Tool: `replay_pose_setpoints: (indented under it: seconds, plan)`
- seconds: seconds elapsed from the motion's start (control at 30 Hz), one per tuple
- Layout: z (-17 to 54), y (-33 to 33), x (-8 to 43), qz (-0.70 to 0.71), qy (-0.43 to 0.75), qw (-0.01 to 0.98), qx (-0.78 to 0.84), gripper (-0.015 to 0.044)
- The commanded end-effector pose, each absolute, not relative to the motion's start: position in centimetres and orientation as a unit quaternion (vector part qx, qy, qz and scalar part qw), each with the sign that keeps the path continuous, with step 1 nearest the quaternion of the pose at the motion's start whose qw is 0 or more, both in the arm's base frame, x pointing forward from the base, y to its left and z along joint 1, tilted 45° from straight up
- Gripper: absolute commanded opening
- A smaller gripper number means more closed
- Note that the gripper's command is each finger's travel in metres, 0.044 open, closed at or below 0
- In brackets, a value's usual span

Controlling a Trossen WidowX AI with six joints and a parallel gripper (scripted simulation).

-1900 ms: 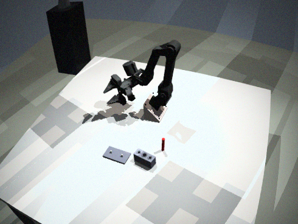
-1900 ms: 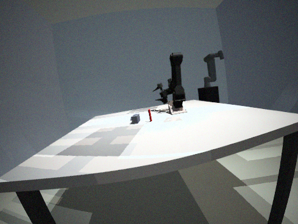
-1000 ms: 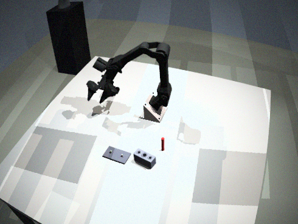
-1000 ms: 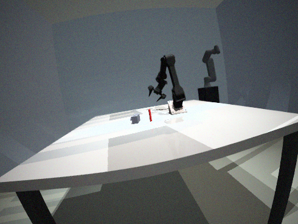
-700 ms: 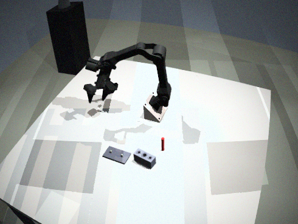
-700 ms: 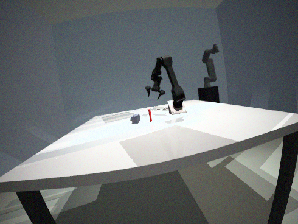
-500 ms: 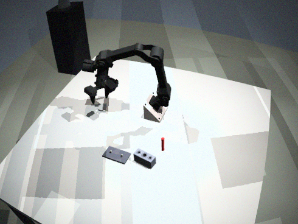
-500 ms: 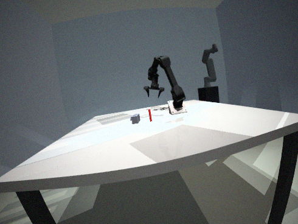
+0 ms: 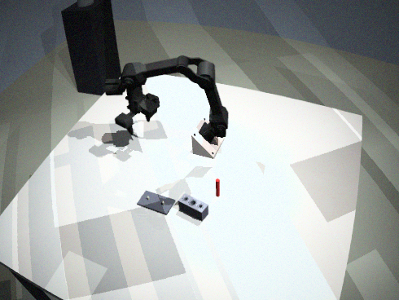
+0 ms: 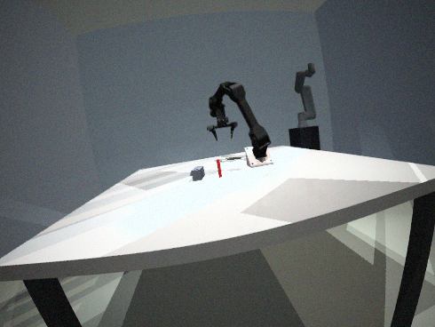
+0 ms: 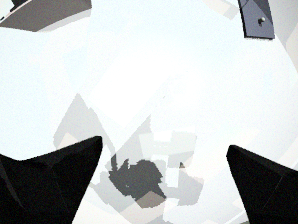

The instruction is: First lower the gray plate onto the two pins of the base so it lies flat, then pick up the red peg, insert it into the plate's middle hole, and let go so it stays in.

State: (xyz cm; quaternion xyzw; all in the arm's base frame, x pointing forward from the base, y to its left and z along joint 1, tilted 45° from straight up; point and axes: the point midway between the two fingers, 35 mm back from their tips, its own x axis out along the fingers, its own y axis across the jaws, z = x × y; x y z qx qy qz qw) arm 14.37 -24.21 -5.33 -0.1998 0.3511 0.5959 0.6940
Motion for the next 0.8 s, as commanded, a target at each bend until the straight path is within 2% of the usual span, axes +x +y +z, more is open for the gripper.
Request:
replay_pose_setpoints:
  seconds: [0.0,0.2,0.47,0.67,0.77]
  plan:
    - [-3.7,-23.3,17.2,0.587,0.366,0.695,-0.196,0.044]
    - [-0.4,-20.5,22.8,0.577,0.378,0.695,-0.201,0.044]
    - [6.5,-11.7,31.0,0.581,0.365,0.696,-0.212,0.044]
    - [11.9,-3.2,33.9,0.6,0.339,0.695,-0.204,0.044]
    - [12.9,-1.7,34.0,0.605,0.334,0.694,-0.202,0.044]
